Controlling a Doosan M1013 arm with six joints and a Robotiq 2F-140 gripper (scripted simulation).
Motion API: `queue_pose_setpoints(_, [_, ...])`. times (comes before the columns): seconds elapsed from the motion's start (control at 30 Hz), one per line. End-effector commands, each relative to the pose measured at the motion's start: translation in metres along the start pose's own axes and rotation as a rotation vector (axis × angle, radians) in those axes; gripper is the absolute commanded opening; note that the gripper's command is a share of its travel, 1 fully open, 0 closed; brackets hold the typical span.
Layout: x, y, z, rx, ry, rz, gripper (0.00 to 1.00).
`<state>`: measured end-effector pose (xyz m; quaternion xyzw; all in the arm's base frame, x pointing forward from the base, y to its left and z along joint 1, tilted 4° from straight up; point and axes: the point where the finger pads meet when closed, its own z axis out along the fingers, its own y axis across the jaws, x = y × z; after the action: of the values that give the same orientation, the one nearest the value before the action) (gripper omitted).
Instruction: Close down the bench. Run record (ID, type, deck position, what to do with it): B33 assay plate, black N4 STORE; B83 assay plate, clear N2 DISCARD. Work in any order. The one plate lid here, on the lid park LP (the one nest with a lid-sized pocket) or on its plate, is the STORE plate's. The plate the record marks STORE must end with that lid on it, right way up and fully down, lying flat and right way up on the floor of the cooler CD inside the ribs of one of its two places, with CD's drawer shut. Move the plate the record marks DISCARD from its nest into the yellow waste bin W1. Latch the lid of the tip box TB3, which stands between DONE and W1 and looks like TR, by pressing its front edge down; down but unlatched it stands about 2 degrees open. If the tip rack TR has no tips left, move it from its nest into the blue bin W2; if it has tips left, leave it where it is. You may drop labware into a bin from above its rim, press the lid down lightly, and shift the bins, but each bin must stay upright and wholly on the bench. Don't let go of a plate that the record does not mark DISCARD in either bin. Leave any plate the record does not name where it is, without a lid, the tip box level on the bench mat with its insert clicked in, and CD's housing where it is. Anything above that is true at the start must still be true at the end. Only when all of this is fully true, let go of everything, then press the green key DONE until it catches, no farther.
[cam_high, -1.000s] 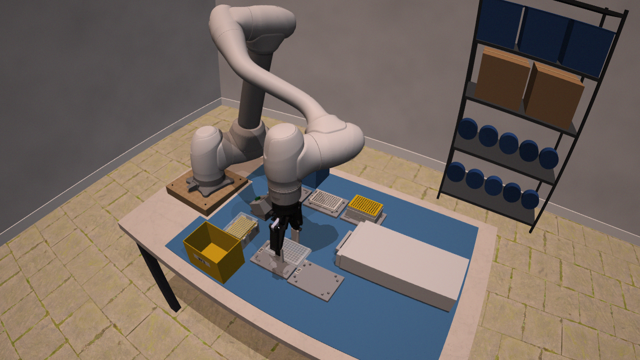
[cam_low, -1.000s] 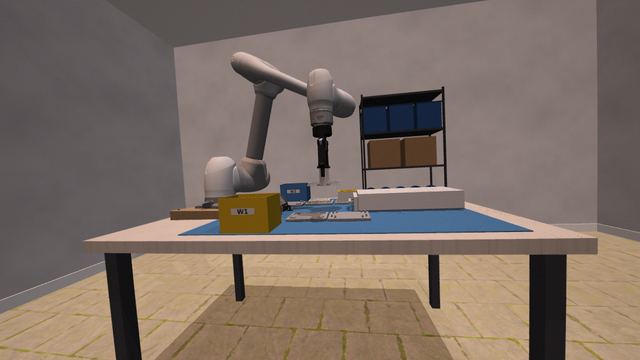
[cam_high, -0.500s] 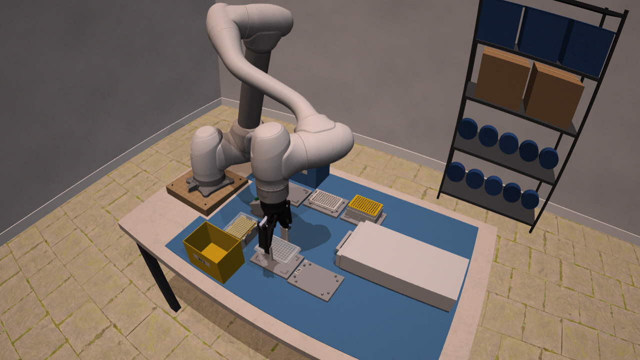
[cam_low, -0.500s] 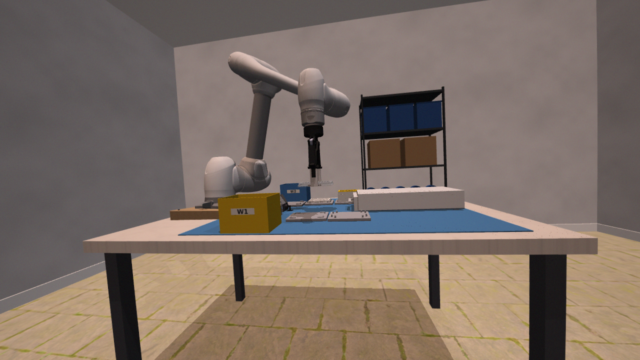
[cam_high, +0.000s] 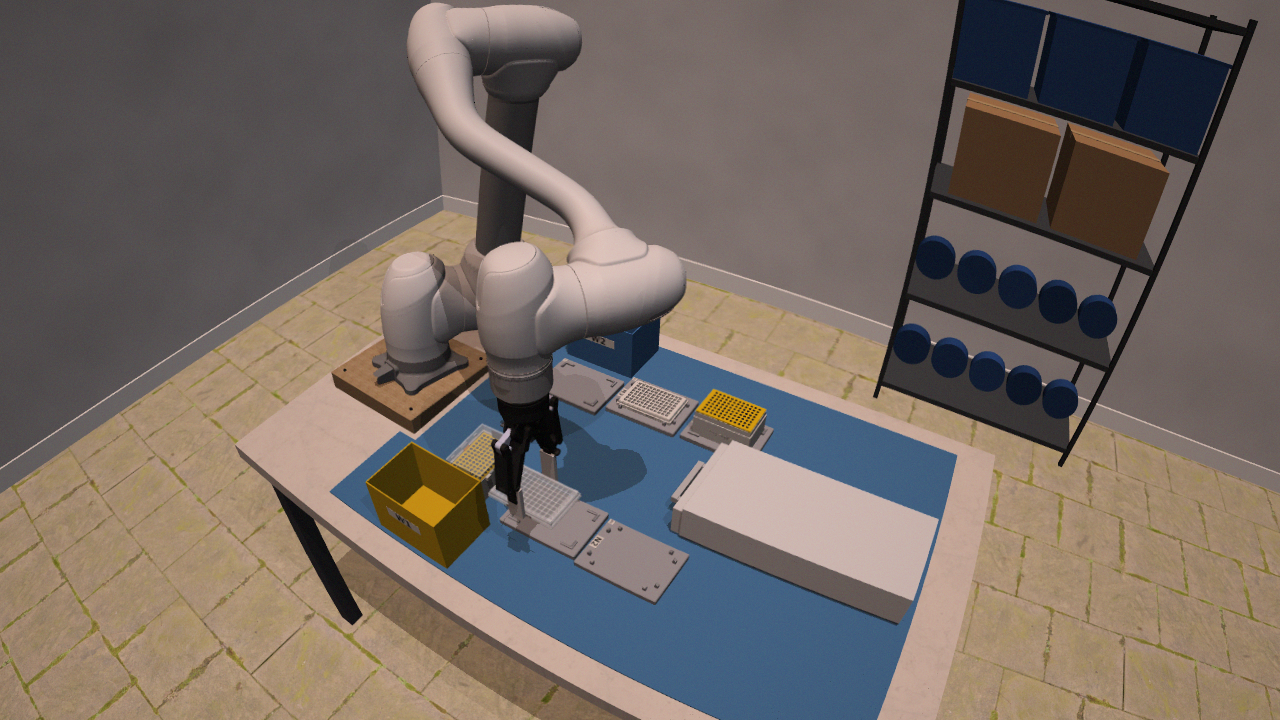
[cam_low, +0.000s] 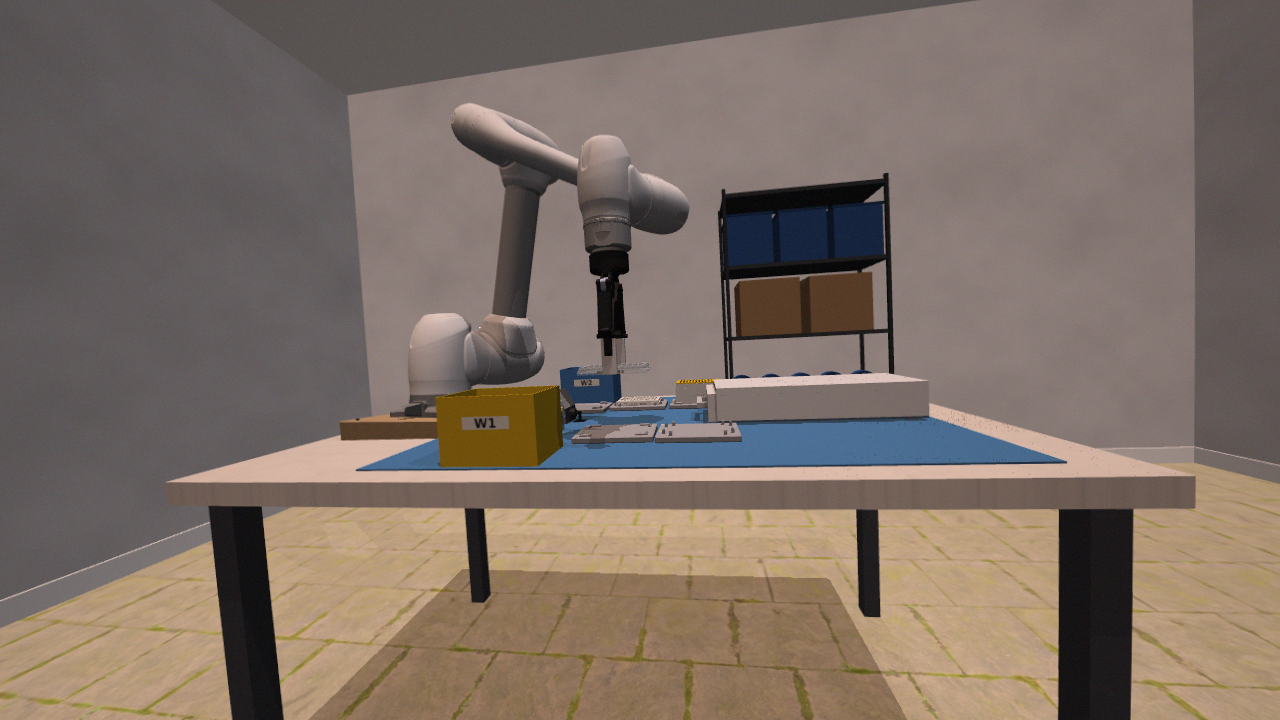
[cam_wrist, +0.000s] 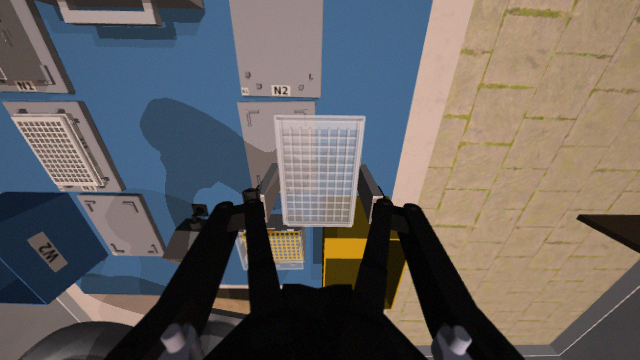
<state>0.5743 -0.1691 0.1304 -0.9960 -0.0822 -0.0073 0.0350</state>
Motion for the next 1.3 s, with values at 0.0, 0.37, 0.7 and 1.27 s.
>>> queue_pose_setpoints(0.0, [-0.009, 0.003, 0.000, 0.000, 0.000, 0.000, 0.00])
queue_pose_setpoints(0.37, [-0.032, 0.012, 0.000, 0.000, 0.000, 0.000, 0.00])
queue_pose_setpoints(0.7, [-0.056, 0.021, 0.000, 0.000, 0.000, 0.000, 0.00])
queue_pose_setpoints(1.27, [-0.094, 0.036, 0.000, 0.000, 0.000, 0.000, 0.00])
